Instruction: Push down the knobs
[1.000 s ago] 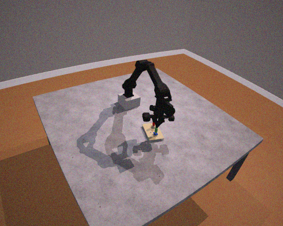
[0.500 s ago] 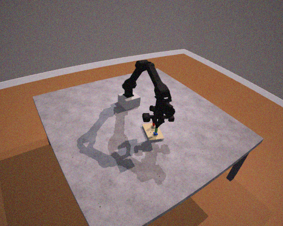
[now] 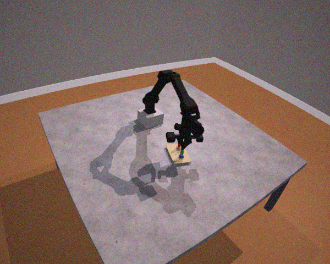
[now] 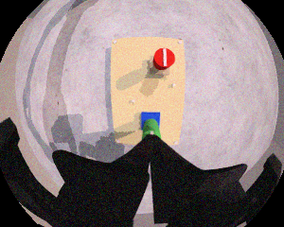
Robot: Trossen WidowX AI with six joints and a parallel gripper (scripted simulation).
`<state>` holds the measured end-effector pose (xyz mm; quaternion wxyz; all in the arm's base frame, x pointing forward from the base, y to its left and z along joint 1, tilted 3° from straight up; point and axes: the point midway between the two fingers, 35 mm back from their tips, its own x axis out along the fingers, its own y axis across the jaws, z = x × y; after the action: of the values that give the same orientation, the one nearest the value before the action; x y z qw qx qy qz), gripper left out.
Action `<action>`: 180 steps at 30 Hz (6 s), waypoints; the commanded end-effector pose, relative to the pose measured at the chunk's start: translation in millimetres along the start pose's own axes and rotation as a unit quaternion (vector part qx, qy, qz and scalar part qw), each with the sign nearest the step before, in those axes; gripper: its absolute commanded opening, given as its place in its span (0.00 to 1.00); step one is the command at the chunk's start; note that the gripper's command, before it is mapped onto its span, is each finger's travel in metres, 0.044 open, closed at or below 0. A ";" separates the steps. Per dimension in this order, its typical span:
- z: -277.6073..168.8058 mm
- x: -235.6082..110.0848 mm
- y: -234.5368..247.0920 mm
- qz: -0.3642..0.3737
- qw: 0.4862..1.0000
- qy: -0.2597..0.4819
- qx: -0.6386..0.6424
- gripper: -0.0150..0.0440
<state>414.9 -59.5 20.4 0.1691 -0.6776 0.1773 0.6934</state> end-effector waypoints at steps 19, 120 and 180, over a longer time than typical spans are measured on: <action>-0.1 3.8 -0.3 -0.001 1.000 0.000 -0.003 0.25; -0.1 11.3 -0.3 -0.001 1.000 0.000 -0.003 0.25; 2.4 -3.9 0.9 0.001 1.000 -0.004 0.000 0.65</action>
<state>413.8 -59.5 24.0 0.1687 -0.6745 0.1776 0.6965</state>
